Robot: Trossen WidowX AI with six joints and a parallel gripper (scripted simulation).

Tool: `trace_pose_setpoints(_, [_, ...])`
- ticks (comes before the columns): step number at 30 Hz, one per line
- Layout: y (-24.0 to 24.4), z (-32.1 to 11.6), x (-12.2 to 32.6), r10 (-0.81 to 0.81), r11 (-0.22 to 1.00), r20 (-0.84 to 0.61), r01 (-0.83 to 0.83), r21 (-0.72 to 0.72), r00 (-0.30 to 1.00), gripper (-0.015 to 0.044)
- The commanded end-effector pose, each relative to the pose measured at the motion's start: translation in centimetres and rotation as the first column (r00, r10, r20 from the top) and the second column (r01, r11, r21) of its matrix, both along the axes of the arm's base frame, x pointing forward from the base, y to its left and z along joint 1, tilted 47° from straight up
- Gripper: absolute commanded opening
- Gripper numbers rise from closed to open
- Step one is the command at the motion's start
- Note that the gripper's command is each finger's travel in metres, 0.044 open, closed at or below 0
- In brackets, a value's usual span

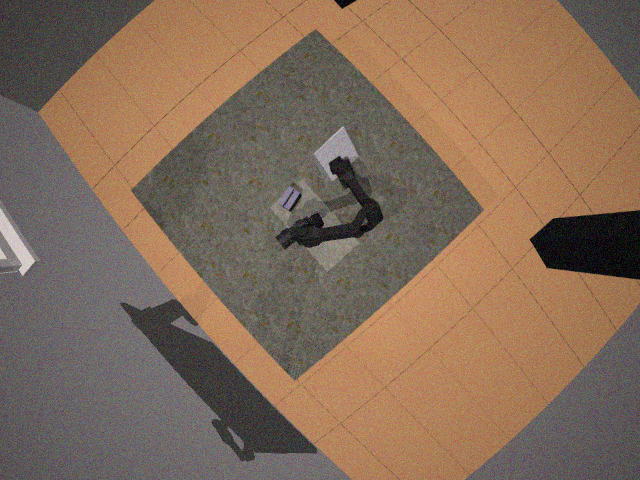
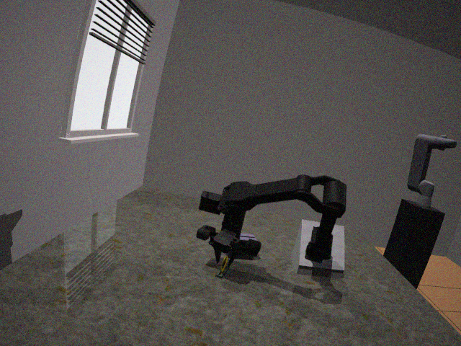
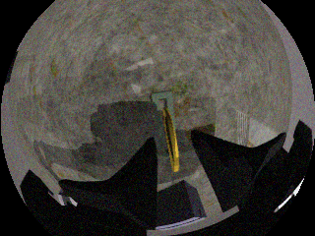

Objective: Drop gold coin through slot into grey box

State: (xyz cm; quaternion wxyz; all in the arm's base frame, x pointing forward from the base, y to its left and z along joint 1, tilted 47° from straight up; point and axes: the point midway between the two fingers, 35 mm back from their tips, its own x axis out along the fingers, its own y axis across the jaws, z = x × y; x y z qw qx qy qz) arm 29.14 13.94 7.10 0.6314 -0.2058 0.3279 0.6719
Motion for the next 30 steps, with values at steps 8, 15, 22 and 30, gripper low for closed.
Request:
trace_pose_setpoints(8, [1.19,-1.16,-0.56,0.002,1.000,-0.015,-0.002,0.007,1.000,0.0161])
trace_pose_setpoints(15, [1.19,-1.16,-0.56,0.002,1.000,-0.015,-0.002,0.007,1.000,0.0016])
trace_pose_setpoints(22, [1.19,-1.16,-0.56,0.002,1.000,-0.015,-0.002,0.007,1.000,0.0000])
trace_pose_setpoints(30, [0.40,-0.49,-0.23,0.002,1.000,-0.014,-0.002,0.004,1.000,0.0000])
